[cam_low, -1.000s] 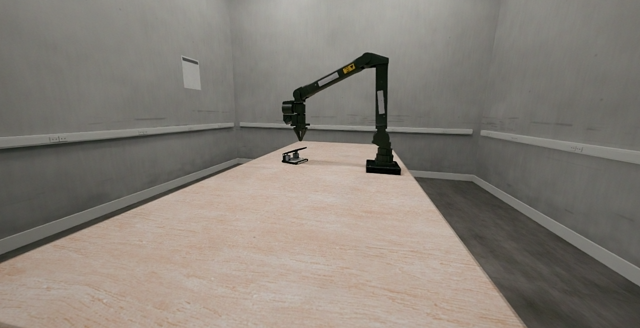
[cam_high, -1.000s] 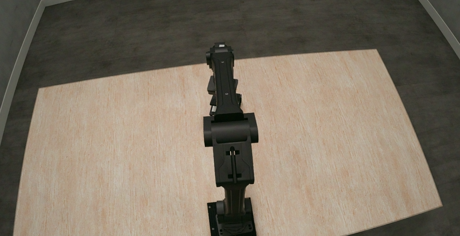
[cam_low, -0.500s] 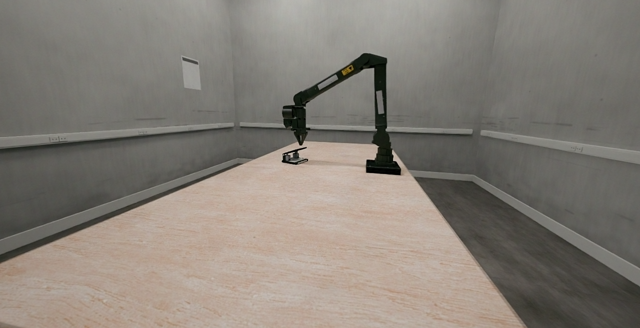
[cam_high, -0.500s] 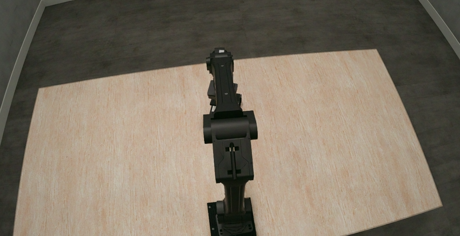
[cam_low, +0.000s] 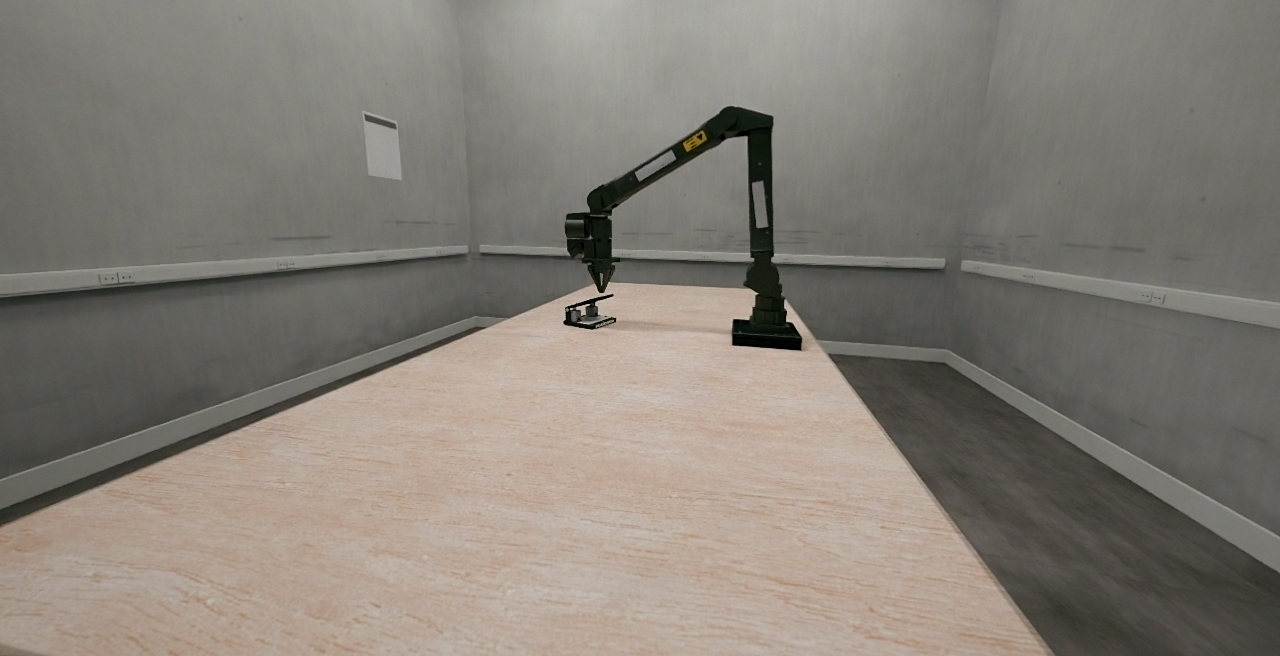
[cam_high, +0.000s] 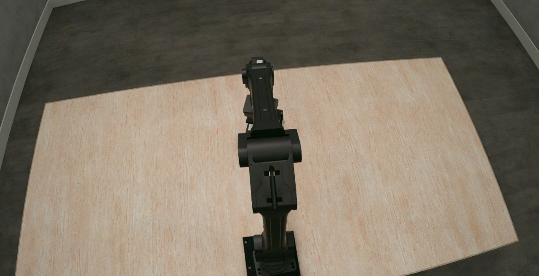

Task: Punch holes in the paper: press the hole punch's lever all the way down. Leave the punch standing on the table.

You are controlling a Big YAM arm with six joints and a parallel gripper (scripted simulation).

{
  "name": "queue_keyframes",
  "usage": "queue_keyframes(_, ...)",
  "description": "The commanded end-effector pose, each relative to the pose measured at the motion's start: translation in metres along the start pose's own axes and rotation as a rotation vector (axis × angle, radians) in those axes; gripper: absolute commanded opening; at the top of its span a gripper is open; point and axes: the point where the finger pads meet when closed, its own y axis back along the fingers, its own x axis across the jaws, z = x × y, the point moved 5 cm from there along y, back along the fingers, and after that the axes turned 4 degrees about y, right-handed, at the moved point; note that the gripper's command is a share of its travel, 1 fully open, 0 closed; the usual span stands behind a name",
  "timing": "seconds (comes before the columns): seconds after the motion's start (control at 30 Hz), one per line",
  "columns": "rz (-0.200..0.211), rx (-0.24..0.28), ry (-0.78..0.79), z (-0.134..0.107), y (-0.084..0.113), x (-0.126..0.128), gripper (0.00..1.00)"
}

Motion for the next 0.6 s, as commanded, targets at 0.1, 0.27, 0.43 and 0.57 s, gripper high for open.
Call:
queue_keyframes(0.1, 0.006, -0.013, 0.000, 0.0048, -0.0027, 0.0067, 0.00)
queue_keyframes(0.27, 0.008, -0.021, -0.001, 0.0063, 0.0005, 0.0067, 0.00)
queue_keyframes(0.43, 0.009, -0.025, -0.001, 0.0069, 0.0019, 0.0067, 0.00)
queue_keyframes(0.57, 0.009, -0.026, -0.001, 0.0071, 0.0024, 0.0067, 0.00)
